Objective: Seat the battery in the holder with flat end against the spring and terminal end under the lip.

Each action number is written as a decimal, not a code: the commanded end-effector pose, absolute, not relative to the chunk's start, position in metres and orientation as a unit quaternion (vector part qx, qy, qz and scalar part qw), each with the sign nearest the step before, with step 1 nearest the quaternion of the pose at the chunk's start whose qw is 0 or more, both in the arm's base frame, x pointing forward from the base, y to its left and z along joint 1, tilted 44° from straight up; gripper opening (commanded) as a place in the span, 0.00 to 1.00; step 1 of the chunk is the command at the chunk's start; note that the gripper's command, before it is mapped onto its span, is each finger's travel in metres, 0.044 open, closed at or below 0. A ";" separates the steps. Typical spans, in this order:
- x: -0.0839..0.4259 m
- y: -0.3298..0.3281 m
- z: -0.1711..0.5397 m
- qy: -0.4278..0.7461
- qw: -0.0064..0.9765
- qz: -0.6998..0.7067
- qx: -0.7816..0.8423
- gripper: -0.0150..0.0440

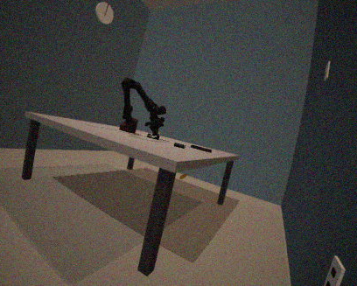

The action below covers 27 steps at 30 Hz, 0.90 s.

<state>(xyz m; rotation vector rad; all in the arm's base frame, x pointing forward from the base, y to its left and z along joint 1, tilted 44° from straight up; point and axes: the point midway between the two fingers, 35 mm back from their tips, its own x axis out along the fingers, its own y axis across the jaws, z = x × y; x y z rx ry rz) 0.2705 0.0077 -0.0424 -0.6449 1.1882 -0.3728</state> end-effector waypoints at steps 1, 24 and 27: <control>0.269 0.005 -0.043 0.537 0.770 -0.167 -0.302 0.38; 0.263 -0.002 -0.045 0.491 0.801 -0.141 -0.313 0.38; 0.262 -0.003 -0.045 0.488 0.803 -0.139 -0.313 0.38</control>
